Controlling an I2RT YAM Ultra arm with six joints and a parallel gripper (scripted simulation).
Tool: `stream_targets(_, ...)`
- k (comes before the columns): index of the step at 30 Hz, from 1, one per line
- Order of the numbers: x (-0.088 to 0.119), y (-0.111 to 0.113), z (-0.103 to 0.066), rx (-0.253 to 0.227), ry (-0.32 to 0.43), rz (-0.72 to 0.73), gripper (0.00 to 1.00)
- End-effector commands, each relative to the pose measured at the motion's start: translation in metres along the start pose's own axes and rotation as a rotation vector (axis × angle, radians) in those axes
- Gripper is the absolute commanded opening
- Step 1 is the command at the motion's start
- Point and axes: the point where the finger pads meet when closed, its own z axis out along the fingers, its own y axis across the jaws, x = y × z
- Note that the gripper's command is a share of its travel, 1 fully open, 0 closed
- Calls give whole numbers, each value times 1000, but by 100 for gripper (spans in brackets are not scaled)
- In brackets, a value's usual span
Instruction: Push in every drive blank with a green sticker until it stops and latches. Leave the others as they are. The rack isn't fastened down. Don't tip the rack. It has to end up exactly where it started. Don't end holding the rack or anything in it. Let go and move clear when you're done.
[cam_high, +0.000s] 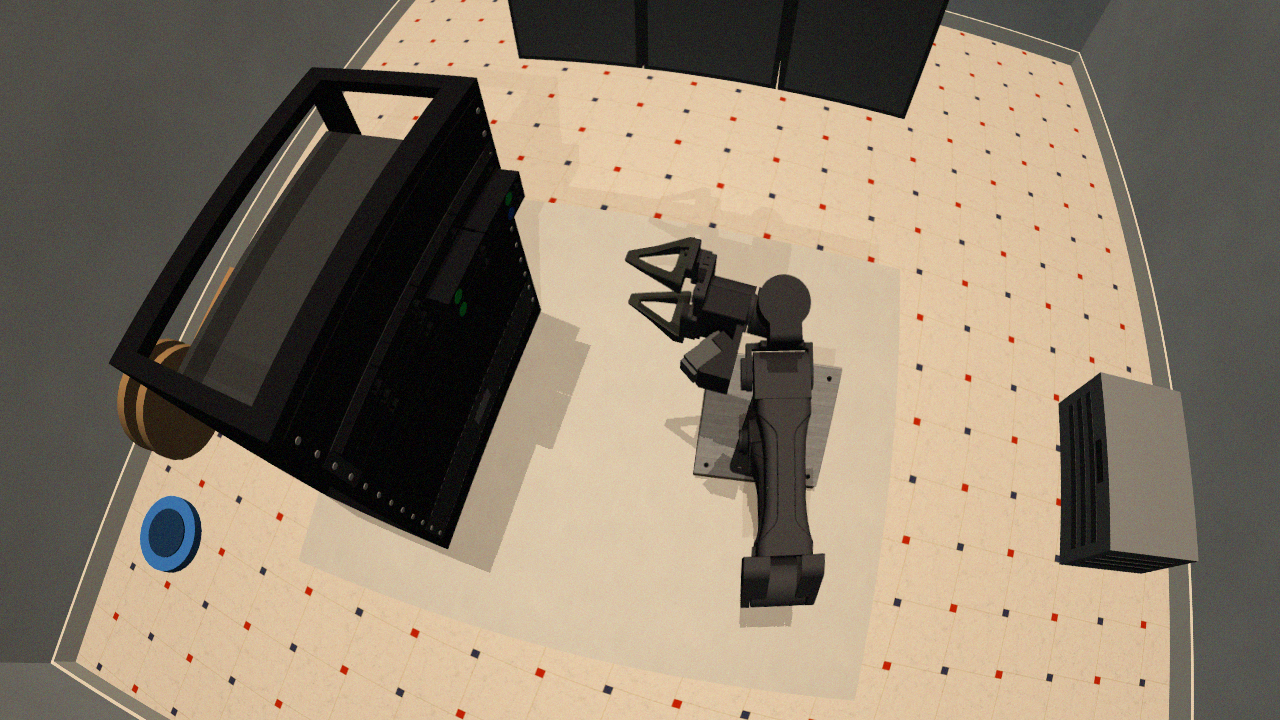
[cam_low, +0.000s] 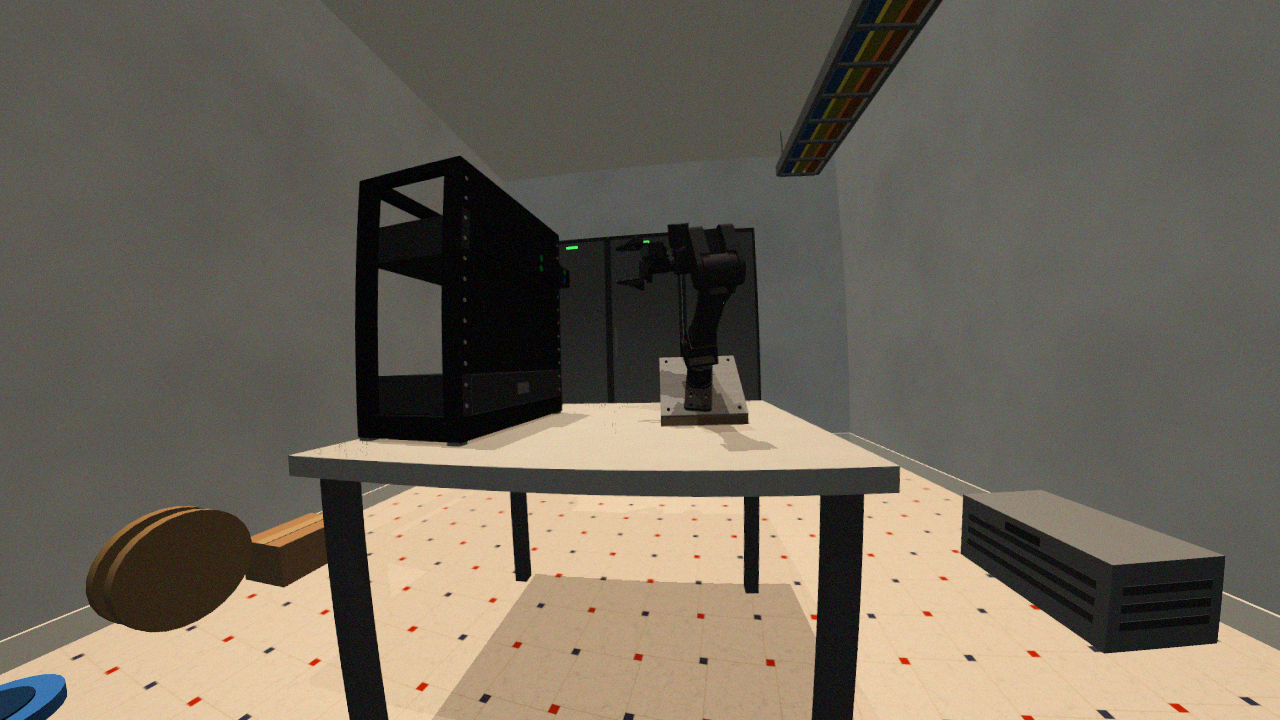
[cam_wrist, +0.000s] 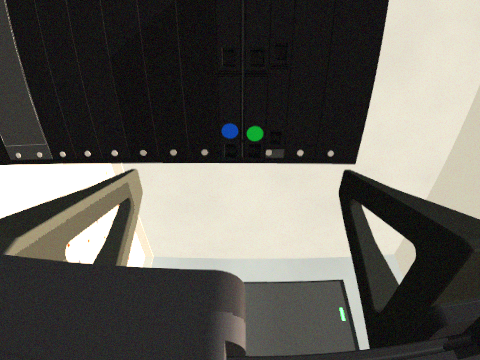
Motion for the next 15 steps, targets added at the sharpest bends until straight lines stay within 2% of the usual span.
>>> stream_targets(1,1,3,-4,9,8,3,100)
stream_targets(6,0,2,-3,11,8,-2,100)
stream_targets(15,-16,4,19,3,-1,-7,100)
